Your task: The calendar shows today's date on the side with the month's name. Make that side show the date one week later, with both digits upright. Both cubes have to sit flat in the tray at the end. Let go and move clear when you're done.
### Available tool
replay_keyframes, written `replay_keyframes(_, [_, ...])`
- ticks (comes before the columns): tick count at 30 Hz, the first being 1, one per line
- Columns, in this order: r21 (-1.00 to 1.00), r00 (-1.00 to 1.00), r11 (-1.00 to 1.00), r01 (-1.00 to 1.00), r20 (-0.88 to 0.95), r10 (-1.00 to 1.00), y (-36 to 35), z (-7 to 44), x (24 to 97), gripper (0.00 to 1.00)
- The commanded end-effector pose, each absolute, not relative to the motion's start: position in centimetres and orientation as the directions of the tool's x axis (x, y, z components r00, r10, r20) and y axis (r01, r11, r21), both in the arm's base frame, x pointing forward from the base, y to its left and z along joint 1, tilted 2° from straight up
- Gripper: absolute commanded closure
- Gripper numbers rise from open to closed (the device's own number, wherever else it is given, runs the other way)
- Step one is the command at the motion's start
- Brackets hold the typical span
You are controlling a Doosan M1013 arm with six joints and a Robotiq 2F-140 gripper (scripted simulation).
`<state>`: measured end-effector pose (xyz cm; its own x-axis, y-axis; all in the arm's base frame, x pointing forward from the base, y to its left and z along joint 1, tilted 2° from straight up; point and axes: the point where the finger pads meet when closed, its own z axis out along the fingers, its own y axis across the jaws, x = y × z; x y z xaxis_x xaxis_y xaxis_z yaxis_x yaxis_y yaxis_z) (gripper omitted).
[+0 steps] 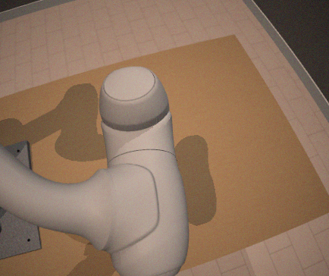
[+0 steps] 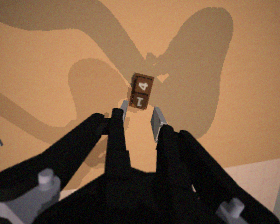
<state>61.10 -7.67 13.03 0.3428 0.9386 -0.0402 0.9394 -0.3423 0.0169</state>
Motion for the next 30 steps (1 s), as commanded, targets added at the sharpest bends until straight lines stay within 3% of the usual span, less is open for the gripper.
replay_keyframes(1, [0.017,0.343,-0.342,0.939,-0.040,0.939,-7.66,13.39,61.09,0.65])
replay_keyframes(3, [0.017,0.343,-0.342,0.939,-0.040,0.939,-7.66,13.42,61.09,0.65])
replay_keyframes(4, [0.017,0.343,-0.342,0.939,-0.040,0.939,-7.66,13.42,61.09,0.00])
replay_keyframes(30, [0.017,0.343,-0.342,0.939,-0.040,0.939,-7.65,13.62,61.09,0.00])
